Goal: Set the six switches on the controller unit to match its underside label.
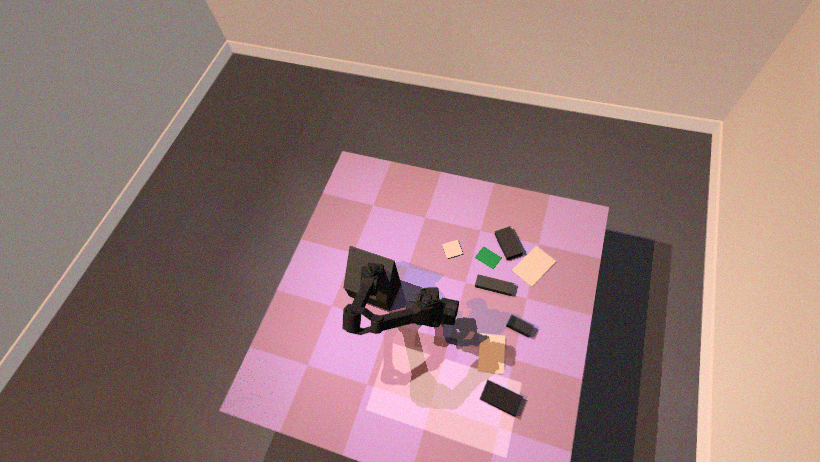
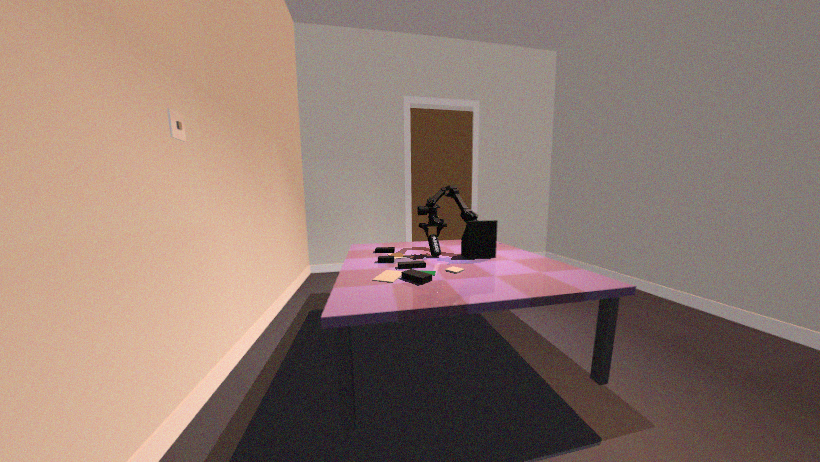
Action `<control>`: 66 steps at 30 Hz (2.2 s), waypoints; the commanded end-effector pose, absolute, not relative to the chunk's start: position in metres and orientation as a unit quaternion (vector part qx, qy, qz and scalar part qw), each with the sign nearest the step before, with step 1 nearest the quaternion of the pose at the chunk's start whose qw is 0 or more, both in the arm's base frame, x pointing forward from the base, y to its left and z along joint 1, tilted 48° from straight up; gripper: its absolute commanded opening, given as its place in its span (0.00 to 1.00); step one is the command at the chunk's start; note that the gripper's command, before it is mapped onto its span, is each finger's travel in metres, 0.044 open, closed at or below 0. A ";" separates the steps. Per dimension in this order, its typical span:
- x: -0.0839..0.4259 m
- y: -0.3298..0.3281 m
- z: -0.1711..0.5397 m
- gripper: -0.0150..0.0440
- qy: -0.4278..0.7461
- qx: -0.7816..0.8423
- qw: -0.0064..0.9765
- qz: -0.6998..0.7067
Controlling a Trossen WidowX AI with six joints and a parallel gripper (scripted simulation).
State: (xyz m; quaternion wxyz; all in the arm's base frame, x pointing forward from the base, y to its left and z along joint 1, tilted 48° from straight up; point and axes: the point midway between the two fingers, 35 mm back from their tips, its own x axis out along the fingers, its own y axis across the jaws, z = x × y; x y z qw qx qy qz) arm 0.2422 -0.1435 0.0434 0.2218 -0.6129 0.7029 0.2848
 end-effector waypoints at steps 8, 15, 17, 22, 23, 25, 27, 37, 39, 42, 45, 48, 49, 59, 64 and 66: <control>0.242 -0.134 0.037 0.82 0.702 -0.610 0.226 0.288; 0.242 -0.129 0.034 0.82 0.702 -0.610 0.227 0.288; 0.242 -0.128 0.033 0.82 0.702 -0.610 0.227 0.289; 0.242 -0.125 0.031 0.82 0.702 -0.610 0.227 0.289; 0.242 -0.124 0.030 0.82 0.702 -0.610 0.227 0.289; 0.242 -0.123 0.029 0.82 0.702 -0.610 0.227 0.289; 0.242 -0.121 0.028 0.82 0.702 -0.610 0.227 0.289; 0.242 -0.115 0.023 0.82 0.702 -0.610 0.227 0.289; 0.242 -0.114 0.022 0.82 0.702 -0.610 0.227 0.289; 0.242 -0.111 0.020 0.83 0.702 -0.610 0.227 0.289; 0.242 -0.108 0.017 0.83 0.702 -0.610 0.227 0.289; 0.242 -0.106 0.015 0.83 0.702 -0.610 0.227 0.289; 0.242 -0.105 0.014 0.83 0.702 -0.610 0.227 0.289; 0.242 -0.097 0.006 0.83 0.702 -0.610 0.227 0.289; 0.241 -0.094 0.003 0.83 0.702 -0.610 0.227 0.289; 0.241 -0.093 0.002 0.83 0.702 -0.610 0.227 0.289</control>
